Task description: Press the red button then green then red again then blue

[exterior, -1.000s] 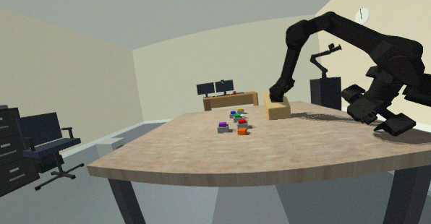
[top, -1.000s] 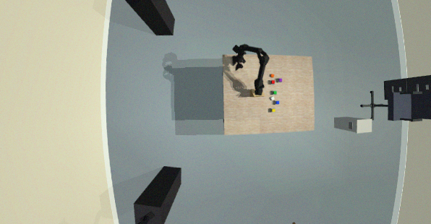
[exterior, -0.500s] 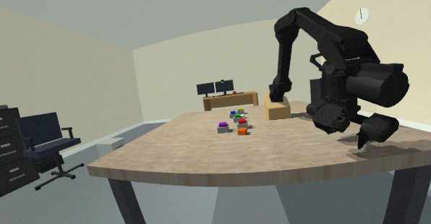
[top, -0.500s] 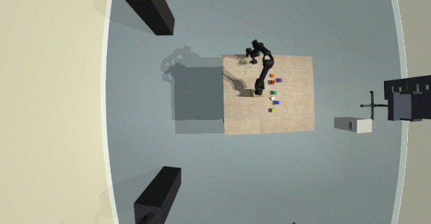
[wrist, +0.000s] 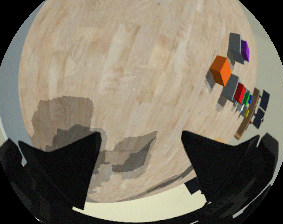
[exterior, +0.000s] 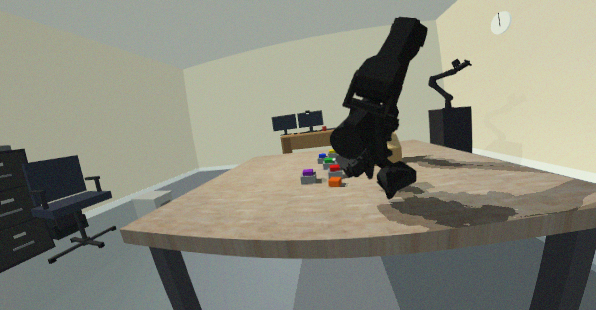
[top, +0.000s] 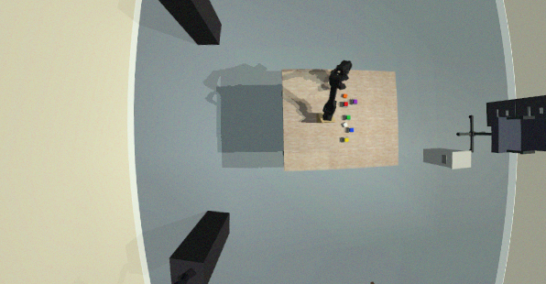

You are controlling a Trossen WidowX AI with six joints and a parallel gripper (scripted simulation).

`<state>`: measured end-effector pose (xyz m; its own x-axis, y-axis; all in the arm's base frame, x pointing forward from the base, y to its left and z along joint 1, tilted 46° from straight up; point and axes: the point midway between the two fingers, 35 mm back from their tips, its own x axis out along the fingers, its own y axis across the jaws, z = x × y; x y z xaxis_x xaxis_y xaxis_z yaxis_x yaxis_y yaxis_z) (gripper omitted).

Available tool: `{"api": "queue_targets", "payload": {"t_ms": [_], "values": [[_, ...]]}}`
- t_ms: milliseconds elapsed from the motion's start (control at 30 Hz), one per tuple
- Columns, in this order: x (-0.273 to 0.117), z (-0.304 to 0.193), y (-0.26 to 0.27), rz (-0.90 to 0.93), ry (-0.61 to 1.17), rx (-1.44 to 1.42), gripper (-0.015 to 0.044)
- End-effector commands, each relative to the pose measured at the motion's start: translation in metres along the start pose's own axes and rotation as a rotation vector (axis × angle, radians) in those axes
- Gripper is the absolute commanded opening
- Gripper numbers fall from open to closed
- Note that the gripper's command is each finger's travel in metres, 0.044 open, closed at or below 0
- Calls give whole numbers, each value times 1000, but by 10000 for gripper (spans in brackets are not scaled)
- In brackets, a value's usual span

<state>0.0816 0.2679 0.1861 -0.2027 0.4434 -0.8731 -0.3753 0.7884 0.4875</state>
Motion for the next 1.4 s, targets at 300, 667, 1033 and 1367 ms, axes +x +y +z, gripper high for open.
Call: {"api": "queue_targets", "payload": {"t_ms": [300, 667, 1033, 1367], "values": [[-24, 39, -128, 81, -5, 138, 400], [-53, 27, -216, 261, -167, 252, 400], [-6, 37, -212, 282, -202, 264, 242], [1, 38, -209, 285, -202, 263, 20]]}}
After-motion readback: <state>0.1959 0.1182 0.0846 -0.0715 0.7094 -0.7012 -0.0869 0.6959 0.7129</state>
